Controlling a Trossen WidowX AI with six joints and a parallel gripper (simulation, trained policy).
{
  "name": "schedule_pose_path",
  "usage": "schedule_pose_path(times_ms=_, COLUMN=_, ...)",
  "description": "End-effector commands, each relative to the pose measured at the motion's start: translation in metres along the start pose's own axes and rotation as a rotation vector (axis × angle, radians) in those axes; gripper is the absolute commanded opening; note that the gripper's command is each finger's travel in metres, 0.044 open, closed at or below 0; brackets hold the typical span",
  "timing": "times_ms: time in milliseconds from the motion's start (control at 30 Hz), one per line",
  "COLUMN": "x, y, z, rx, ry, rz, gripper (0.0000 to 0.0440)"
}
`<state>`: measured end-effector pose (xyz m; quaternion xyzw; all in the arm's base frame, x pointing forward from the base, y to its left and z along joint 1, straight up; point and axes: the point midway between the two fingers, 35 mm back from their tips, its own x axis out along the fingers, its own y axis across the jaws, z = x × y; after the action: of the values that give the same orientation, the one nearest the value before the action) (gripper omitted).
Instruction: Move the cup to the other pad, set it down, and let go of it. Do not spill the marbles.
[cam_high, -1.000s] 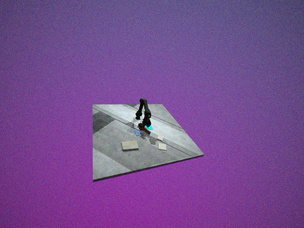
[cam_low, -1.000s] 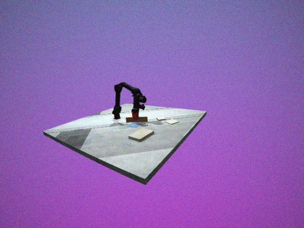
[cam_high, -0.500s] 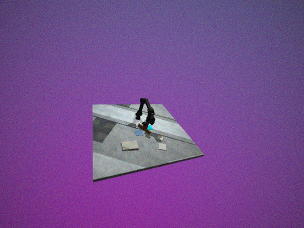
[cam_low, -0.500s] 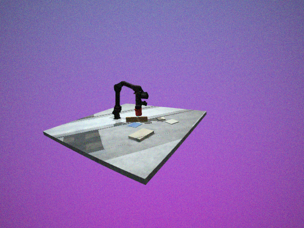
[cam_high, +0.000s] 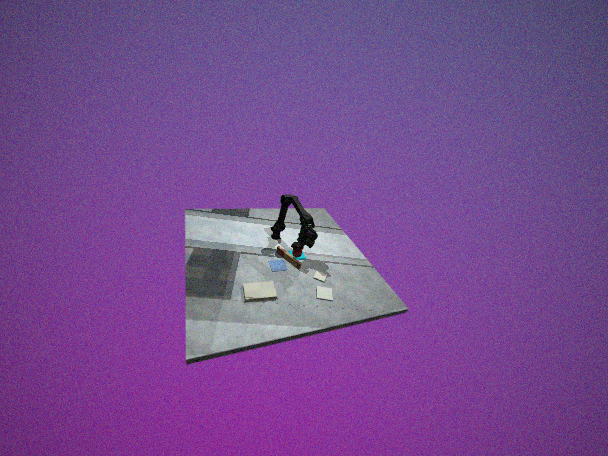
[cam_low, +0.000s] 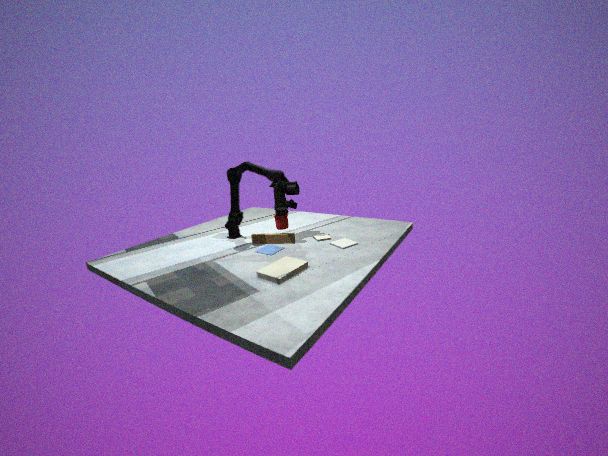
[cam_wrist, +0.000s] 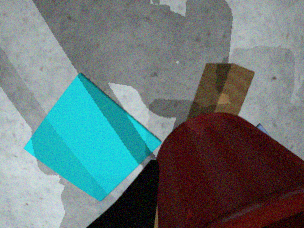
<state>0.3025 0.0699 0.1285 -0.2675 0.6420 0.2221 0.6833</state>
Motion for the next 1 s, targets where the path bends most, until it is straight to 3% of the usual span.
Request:
schedule_pose_path(times_ms=0, x=0.002, y=0.010, z=0.002, rx=-0.010, ry=-0.008, rz=0.002, gripper=0.0000)
schedule_pose_path(times_ms=967, x=0.048, y=0.072, z=-0.018, rx=-0.038, ry=-0.021, rz=-0.012, gripper=0.0001)
